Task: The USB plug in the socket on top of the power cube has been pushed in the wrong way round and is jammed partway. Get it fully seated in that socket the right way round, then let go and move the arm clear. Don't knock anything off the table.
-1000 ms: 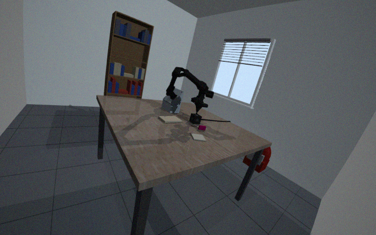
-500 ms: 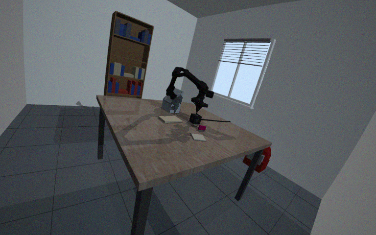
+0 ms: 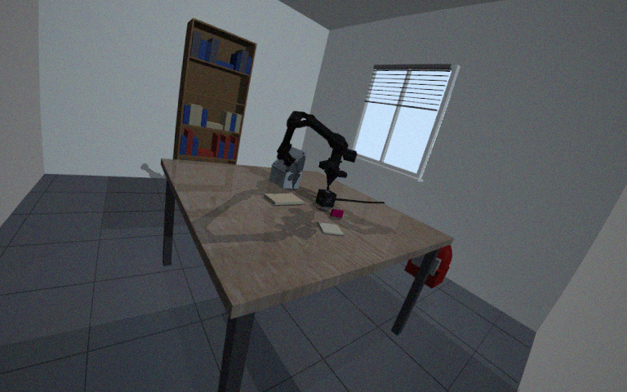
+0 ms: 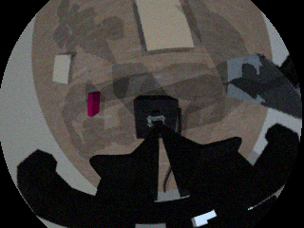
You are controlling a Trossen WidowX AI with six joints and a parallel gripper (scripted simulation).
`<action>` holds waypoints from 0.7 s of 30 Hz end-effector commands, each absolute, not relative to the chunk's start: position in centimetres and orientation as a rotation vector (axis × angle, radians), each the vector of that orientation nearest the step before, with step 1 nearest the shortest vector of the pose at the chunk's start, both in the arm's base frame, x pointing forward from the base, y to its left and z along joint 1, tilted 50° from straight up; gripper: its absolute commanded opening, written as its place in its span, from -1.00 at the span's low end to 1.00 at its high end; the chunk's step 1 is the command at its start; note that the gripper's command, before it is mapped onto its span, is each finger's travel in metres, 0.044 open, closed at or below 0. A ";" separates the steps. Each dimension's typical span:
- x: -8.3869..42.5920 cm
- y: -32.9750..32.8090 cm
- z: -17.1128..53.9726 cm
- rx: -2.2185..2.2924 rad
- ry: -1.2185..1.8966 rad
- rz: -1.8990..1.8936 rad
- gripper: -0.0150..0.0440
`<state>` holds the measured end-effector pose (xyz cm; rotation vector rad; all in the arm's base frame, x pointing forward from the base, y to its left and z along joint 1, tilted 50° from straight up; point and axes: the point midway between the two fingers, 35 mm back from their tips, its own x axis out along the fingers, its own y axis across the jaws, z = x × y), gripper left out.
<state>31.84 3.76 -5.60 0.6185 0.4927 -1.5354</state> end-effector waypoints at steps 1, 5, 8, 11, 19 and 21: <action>32.0 4.2 -5.3 0.629 0.492 -1.533 -0.49; 32.0 4.4 -5.2 0.629 0.492 -1.533 -0.49; 32.0 4.6 -5.0 0.629 0.492 -1.533 -0.49; 32.0 4.7 -4.9 0.629 0.492 -1.533 -0.49; 32.0 5.2 -4.6 0.629 0.492 -1.533 -0.49; 32.0 5.3 -4.5 0.629 0.492 -1.533 -0.49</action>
